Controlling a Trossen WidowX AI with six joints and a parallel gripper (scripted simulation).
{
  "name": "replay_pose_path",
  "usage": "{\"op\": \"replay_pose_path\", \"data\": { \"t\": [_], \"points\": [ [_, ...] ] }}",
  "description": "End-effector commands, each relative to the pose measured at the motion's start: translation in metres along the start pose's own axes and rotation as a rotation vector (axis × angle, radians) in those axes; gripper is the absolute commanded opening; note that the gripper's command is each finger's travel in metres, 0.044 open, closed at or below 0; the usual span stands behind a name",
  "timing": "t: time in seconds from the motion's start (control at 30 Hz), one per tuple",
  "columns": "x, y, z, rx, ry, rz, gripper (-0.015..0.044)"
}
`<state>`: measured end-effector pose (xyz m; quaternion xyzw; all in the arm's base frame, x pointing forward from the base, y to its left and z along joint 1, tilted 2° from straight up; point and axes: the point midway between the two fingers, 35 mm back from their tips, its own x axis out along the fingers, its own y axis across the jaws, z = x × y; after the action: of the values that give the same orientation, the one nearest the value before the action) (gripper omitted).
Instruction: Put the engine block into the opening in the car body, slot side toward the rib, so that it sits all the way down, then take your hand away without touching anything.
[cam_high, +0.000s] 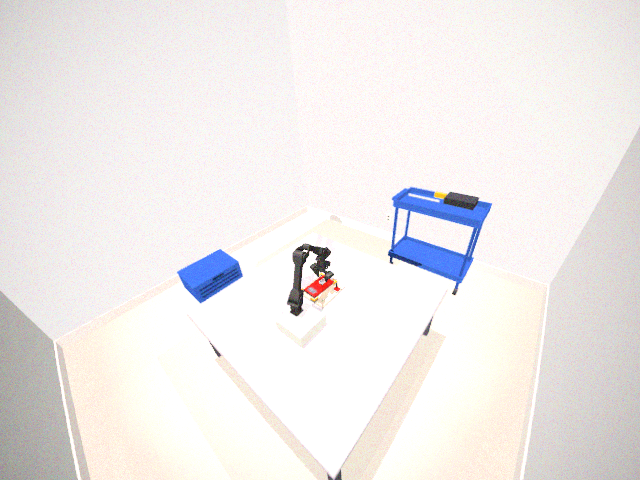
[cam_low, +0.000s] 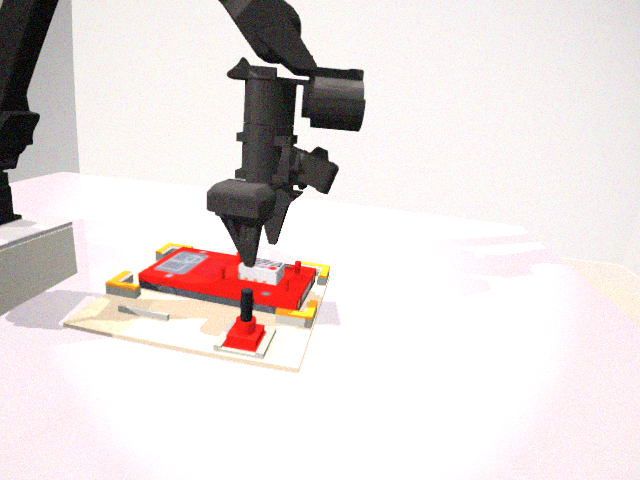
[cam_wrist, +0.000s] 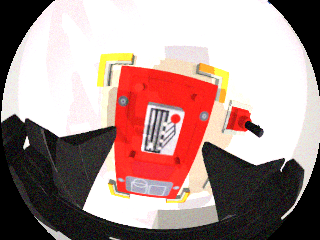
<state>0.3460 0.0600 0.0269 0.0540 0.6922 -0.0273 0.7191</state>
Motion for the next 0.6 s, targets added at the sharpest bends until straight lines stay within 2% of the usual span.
{"op": "replay_pose_path", "data": {
  "t": [0.0,0.4,0.57],
  "points": [
    [-0.0014,-0.0002,0.0007,-0.003,-0.003,-0.003,0.0309],
    [-0.0014,-0.0002,0.0007,-0.003,-0.003,-0.003,0.0],
    [-0.0014,-0.0002,0.0007,-0.003,-0.003,-0.003,0.0]
  ]
}}
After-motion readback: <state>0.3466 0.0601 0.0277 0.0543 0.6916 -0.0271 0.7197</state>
